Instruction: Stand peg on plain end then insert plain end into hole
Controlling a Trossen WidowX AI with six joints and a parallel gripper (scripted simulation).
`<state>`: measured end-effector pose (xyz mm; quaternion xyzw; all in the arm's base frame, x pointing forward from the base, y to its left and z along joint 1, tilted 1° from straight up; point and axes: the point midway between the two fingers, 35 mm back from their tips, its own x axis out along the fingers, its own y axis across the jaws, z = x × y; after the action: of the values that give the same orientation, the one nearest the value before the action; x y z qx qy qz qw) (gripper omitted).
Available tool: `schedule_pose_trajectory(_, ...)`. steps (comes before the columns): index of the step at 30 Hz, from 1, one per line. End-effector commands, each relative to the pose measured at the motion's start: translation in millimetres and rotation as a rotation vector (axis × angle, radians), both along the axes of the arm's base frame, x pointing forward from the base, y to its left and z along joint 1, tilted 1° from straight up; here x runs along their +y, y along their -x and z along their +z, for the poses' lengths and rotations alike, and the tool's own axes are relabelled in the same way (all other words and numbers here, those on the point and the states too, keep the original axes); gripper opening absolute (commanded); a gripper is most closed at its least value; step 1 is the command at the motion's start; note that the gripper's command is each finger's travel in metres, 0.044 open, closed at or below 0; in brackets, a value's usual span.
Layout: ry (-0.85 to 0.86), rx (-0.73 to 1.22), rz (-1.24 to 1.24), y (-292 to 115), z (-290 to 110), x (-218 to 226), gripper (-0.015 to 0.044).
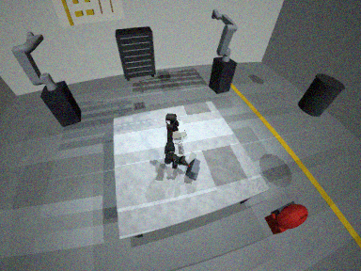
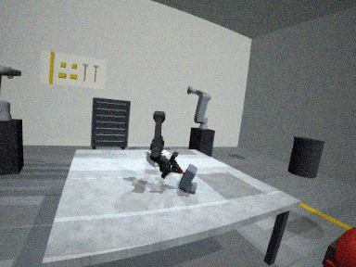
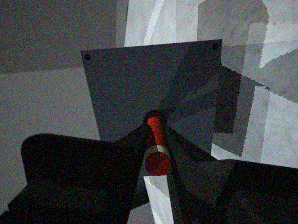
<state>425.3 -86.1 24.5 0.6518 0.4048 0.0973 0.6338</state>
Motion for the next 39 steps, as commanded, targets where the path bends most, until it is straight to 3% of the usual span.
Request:
schedule_pose_trajectory(1, 0.001, 0.002, -0.003, -1, -1, 0, 0.0000)
schedule_pose_trajectory(14, 0.000, 0.001, 0.000, -1, -1, 1, 0.0000)
schedule_pose_trajectory(31, 0.001, 0.002, 0.000, 1, 0, -2, 0.0440)
schedule_pose_trajectory(39, 0.006, 0.007, 0.000, 8, 2, -11, 0.0440)
